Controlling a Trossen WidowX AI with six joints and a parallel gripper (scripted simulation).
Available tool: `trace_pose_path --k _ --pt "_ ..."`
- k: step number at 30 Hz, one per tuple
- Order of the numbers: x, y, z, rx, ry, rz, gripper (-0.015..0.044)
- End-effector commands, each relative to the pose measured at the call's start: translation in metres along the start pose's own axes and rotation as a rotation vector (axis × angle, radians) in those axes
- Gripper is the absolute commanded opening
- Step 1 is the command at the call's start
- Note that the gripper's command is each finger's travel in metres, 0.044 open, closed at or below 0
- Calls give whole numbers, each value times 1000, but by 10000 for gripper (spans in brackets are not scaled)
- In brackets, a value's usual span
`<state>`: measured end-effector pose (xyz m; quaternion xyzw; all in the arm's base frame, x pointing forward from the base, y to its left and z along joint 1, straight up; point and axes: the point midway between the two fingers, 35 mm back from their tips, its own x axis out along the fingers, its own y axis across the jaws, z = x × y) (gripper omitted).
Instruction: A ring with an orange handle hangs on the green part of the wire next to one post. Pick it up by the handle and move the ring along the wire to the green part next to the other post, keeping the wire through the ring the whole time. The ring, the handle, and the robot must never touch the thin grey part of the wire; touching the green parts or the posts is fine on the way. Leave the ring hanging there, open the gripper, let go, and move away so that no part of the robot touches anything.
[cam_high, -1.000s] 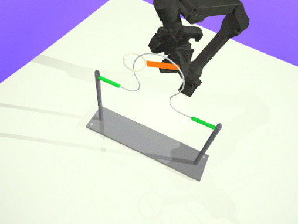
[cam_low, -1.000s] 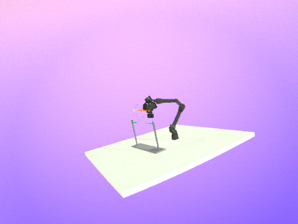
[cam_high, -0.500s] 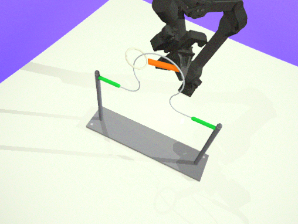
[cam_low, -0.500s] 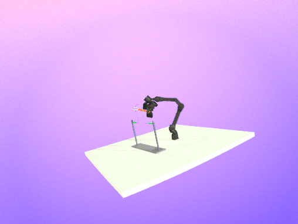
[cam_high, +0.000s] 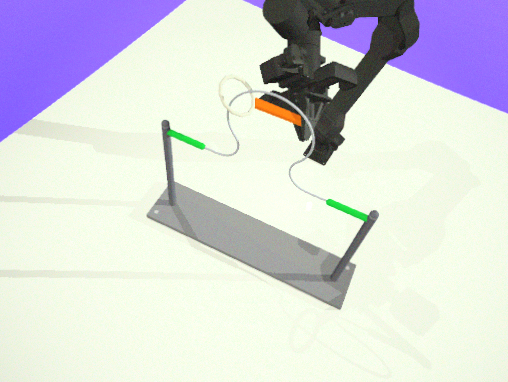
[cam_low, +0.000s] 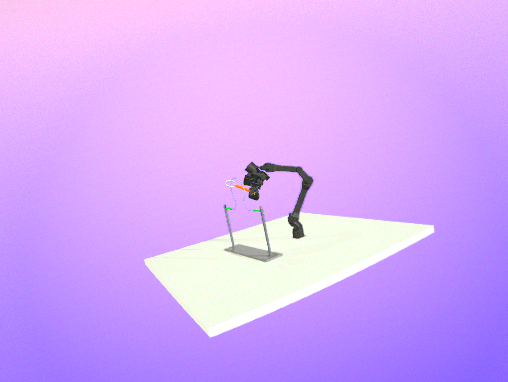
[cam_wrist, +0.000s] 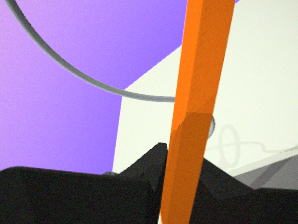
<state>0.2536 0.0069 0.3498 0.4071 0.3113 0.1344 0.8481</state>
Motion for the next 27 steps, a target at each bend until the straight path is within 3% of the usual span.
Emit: trace_pose_path --k 1,27 --pt "1 -3 1 -44 -2 -35 -150" --pt "1 -18 3 -328 -41 -246 -150"
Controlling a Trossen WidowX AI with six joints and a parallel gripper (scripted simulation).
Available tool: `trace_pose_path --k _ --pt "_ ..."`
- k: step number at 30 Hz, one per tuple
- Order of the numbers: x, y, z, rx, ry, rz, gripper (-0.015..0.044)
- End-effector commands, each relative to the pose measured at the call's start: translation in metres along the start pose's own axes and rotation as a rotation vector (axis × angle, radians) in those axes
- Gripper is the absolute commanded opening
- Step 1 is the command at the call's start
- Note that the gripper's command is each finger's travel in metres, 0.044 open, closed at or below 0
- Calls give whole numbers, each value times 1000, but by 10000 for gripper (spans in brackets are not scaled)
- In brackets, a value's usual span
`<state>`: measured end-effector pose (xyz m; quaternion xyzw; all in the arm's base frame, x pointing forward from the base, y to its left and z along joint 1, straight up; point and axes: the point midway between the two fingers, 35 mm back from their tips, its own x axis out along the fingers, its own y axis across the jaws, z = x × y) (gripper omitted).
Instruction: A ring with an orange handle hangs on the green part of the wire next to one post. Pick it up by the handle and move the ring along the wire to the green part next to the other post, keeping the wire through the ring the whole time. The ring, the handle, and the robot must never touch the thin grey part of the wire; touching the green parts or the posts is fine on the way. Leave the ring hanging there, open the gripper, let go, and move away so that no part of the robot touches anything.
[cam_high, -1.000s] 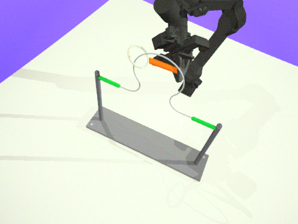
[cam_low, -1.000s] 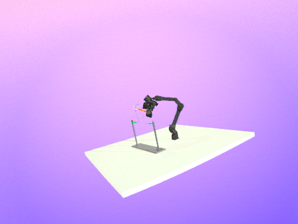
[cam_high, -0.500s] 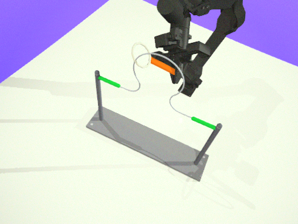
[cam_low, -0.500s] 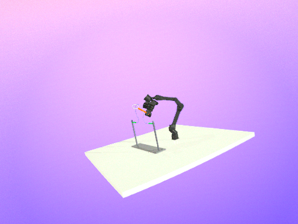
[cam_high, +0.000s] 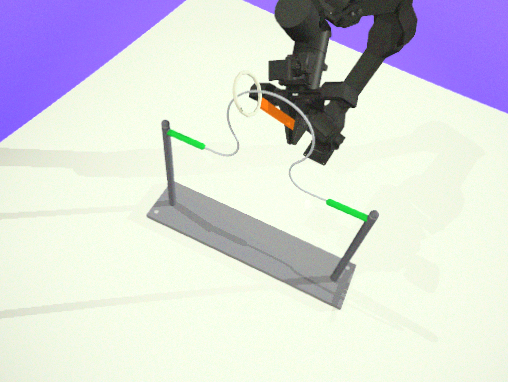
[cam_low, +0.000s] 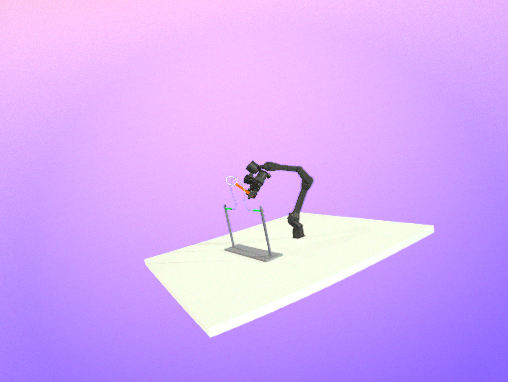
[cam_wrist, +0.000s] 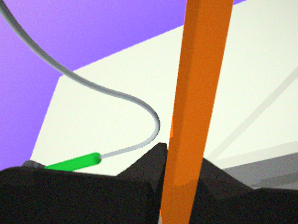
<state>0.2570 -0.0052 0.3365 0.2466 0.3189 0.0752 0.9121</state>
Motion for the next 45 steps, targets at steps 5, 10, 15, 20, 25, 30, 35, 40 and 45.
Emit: trace_pose_path --k 5,10,15,20,25,30,35,40,45 --pt "-1 -3 0 -95 -19 -62 -150" --pt "-1 -6 0 -149 -28 -101 -150" --pt "-1 -9 1 -203 -36 -141 -150" --pt "-1 -12 2 -257 -45 -180 -150" --pt "-2 -15 2 -312 -54 -219 -150" --pt "-2 -18 3 -366 -63 -258 -150" --pt "-2 -20 4 -421 -72 -297 -150" --pt "-3 -23 6 -475 -81 -335 -150" --pt "-4 -26 7 -530 -91 -374 -150"
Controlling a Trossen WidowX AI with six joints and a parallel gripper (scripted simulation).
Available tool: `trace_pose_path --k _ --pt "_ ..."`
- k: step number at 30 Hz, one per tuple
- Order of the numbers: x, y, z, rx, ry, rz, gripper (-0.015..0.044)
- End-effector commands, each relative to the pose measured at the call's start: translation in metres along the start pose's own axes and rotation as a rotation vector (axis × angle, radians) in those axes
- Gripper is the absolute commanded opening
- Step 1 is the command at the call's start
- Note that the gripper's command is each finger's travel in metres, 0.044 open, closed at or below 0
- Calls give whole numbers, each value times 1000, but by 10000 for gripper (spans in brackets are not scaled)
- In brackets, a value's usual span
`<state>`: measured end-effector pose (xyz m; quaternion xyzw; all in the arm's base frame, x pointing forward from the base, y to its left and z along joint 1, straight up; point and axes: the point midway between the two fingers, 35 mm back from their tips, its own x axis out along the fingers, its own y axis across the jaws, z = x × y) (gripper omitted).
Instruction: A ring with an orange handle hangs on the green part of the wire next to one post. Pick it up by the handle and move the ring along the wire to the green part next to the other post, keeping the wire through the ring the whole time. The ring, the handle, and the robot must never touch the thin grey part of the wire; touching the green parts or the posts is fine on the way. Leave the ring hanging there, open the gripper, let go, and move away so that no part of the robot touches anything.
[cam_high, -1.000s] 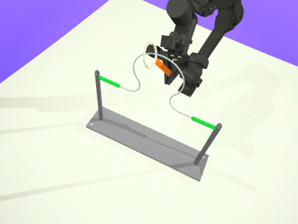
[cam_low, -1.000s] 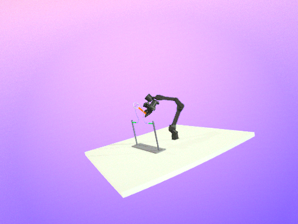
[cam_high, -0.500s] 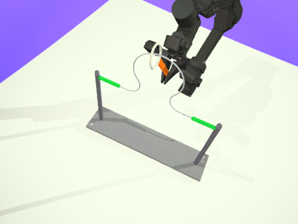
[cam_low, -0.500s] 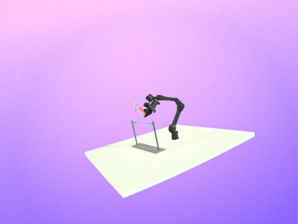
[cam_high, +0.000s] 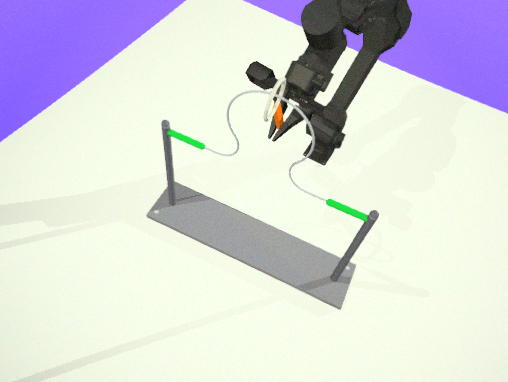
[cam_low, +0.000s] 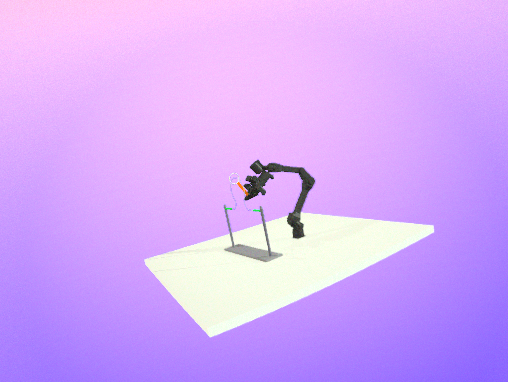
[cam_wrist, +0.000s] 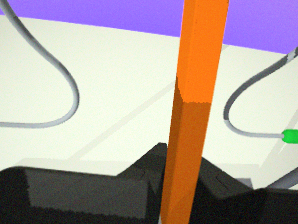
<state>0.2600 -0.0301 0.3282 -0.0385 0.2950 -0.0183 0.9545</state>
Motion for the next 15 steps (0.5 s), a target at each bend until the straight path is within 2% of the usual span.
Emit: trace_pose_path --k 1,15 --pt "-3 -2 1 -47 -18 -32 -150" --pt "-2 -10 2 -200 -45 -140 -150"
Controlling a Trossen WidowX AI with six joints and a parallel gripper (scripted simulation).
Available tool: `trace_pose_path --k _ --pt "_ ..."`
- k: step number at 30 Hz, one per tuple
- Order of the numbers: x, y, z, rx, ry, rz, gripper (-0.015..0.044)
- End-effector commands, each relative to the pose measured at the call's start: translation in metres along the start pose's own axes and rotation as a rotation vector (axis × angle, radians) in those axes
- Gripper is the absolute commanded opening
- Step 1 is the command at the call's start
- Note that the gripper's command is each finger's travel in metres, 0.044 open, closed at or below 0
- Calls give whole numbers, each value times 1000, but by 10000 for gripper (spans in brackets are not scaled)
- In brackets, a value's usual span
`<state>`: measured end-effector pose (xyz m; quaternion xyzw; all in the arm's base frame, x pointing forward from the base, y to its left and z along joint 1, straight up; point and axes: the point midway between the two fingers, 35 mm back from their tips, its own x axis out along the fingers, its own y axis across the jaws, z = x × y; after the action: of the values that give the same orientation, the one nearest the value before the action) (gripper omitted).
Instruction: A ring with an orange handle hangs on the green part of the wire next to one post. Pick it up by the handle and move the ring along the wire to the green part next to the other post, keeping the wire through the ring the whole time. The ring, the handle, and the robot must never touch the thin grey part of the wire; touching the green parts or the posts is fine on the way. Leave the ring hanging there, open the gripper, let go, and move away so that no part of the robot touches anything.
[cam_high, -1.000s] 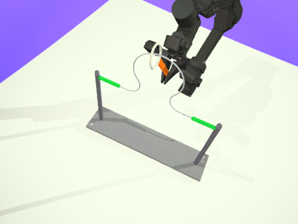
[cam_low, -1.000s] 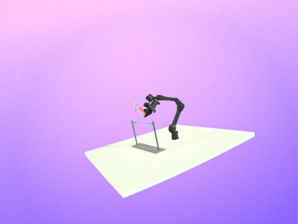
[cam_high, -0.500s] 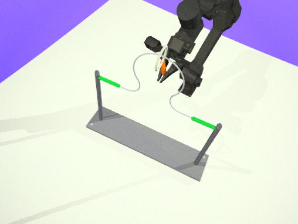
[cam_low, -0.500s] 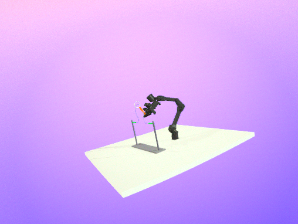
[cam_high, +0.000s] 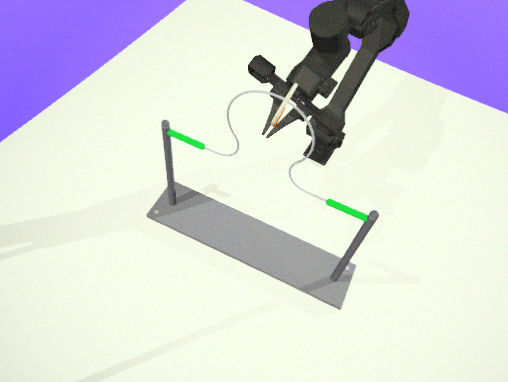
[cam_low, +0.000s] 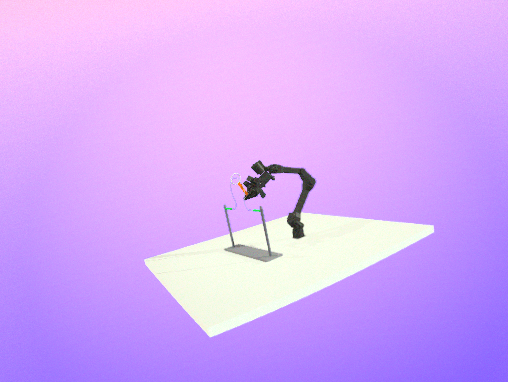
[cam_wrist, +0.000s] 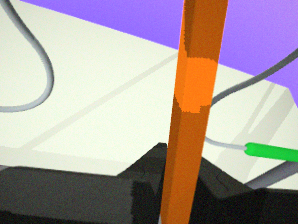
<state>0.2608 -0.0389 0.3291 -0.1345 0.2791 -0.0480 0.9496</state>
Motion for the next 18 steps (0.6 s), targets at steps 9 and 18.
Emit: trace_pose_path --k 9,18 --pt "-2 -7 1 -134 -32 -95 -150" --pt "-3 -13 2 -234 -48 -164 -150"
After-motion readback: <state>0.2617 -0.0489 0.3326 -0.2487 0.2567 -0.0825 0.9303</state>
